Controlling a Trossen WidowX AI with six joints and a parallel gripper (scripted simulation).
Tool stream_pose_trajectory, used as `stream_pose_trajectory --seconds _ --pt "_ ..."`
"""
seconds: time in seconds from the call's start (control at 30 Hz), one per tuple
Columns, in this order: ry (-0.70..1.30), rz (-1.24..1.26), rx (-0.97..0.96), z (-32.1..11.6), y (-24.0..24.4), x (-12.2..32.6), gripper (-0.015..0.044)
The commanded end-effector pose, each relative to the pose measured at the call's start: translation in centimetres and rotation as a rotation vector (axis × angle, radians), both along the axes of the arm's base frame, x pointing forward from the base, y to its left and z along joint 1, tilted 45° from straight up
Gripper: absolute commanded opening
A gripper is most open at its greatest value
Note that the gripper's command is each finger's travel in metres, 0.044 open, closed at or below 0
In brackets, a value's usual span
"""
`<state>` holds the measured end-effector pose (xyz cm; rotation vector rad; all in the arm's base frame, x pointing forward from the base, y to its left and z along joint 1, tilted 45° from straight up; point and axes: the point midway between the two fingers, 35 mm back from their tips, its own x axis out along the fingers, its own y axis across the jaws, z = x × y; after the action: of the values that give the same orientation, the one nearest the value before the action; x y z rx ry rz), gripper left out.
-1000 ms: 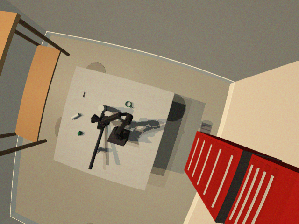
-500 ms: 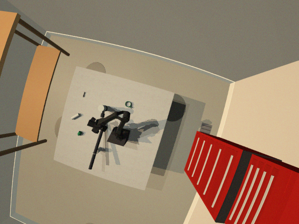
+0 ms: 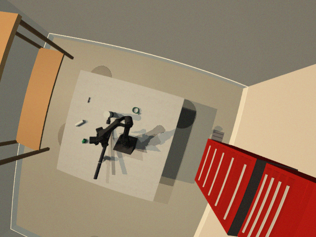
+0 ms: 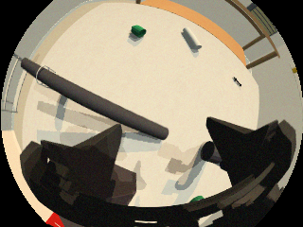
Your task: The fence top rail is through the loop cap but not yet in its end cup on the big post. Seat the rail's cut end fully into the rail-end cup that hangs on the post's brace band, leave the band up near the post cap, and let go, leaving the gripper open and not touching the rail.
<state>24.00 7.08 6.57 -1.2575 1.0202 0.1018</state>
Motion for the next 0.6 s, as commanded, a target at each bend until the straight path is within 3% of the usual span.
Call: stream_pose_trajectory --seconds 0.0,0.57 --pt "-0.288 -0.307 0.246 -0.01 4.35 -2.25 0.044" --pt "-0.342 -0.418 0.318 -0.47 4.66 -2.21 0.044"
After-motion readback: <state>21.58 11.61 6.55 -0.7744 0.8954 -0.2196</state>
